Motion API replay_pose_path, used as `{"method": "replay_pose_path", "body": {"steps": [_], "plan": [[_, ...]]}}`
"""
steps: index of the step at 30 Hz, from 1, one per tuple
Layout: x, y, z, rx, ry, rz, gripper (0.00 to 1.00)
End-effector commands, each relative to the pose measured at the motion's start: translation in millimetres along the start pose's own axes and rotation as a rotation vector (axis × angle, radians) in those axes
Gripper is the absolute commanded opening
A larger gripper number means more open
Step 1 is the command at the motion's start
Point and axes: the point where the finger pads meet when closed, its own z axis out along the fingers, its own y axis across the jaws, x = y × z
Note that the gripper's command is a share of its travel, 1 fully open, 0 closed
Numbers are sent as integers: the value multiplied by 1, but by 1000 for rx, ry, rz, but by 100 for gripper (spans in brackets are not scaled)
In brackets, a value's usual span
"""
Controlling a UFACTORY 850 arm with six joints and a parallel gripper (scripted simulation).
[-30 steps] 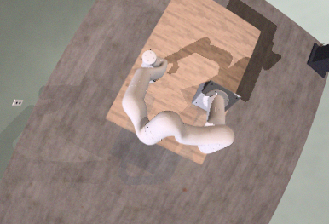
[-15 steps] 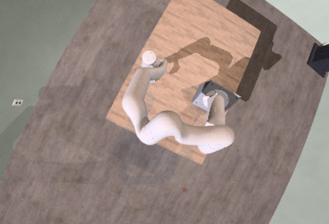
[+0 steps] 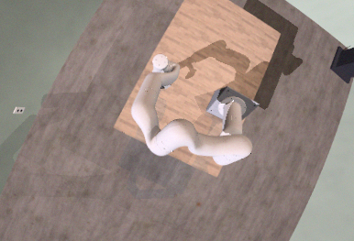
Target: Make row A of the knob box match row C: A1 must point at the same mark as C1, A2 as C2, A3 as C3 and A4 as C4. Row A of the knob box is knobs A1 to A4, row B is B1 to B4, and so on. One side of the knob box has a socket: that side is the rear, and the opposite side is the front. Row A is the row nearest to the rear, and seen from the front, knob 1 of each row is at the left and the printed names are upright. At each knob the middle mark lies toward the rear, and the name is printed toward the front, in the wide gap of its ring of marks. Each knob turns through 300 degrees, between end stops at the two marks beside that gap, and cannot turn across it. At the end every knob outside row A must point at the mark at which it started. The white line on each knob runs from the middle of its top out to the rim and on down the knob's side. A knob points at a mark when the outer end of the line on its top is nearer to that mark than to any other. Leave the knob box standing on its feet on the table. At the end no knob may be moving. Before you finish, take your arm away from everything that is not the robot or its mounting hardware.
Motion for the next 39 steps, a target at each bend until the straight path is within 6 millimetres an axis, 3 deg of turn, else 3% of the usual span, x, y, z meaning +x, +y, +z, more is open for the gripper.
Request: {"method": "replay_pose_path", "body": {"steps": [1, 16, 39], "plan": [[-1, 0, -1, -5, -6, -89, 8], [-1, 0, -1, -4, -7, -475, 8], [-1, 0, -1, -2, -8, -933, 8]]}}
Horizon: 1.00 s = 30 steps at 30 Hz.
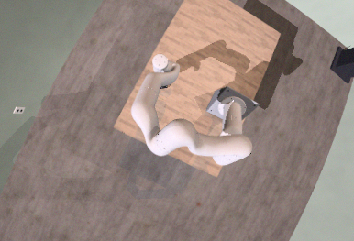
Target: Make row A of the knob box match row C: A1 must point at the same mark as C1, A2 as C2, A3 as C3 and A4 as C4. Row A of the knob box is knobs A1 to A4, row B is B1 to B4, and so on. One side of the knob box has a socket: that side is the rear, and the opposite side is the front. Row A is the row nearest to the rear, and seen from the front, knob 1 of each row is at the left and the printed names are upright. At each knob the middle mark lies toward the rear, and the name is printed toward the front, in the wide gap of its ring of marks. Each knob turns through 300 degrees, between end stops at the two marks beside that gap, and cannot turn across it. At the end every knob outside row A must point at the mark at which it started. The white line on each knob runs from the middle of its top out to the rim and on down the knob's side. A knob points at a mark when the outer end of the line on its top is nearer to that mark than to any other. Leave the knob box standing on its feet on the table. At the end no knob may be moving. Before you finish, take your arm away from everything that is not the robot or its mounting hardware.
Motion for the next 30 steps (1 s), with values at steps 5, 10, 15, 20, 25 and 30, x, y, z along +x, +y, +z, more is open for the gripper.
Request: {"method": "replay_pose_path", "body": {"steps": [5, 10, 15, 20, 25, 30], "plan": [[-1, 0, -1, 2, -10, -178, 8], [-1, 0, -1, 2, -10, -248, 8], [-1, 0, -1, 2, -10, -281, 8], [-1, 0, -1, 2, -10, -322, 8], [-1, 0, -1, 2, -10, -345, 8], [-1, 0, -1, 2, -10, -352, 8]]}}
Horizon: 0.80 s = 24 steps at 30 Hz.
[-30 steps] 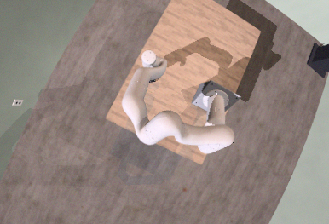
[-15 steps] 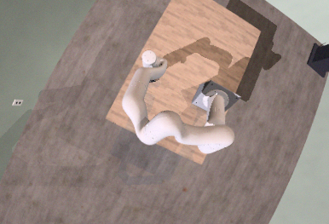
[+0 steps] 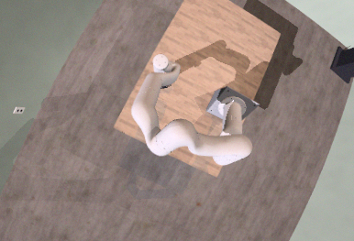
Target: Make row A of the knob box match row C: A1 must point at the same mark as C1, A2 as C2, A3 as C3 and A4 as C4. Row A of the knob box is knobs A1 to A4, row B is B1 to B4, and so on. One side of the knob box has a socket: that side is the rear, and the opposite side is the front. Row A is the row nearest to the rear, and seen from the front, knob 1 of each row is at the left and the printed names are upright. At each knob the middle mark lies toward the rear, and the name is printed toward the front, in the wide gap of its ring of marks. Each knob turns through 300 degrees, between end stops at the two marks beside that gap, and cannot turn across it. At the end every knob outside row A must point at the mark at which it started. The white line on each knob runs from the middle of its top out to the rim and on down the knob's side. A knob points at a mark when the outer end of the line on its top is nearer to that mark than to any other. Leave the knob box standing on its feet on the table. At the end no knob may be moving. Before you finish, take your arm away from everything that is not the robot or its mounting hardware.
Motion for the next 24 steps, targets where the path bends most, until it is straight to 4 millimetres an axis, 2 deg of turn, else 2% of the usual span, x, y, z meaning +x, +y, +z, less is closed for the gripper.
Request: {"method": "replay_pose_path", "body": {"steps": [1, 19, 20, 24], "plan": [[-1, 0, -1, 1, -2, -10, 8], [-1, 0, -1, 1, -2, -13, 8], [-1, 0, -1, 1, -2, -13, 19], [-1, 0, -1, 1, -2, -13, 19]]}}
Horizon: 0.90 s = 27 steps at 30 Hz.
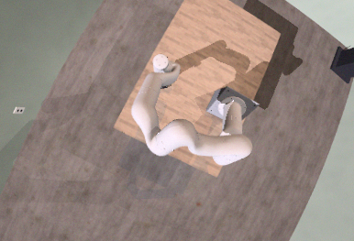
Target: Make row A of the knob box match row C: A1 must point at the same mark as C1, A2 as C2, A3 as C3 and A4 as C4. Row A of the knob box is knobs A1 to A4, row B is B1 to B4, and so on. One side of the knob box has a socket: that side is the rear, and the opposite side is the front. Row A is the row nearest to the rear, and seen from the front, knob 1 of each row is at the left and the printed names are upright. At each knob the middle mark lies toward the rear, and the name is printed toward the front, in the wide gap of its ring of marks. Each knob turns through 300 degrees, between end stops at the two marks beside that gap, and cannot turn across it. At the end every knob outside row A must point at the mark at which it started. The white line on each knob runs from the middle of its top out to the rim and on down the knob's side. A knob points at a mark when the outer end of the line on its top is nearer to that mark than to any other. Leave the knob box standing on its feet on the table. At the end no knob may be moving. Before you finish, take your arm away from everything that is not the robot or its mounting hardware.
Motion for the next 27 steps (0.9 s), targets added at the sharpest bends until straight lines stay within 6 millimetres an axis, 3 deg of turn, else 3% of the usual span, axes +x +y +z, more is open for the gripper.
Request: {"method": "replay_pose_path", "body": {"steps": [1, 18, 27], "plan": [[0, 0, -1, 1, -1, 0, 19], [0, 0, -1, 1, -1, 0, 19], [0, 0, -13, 1, -1, 0, 19]]}}
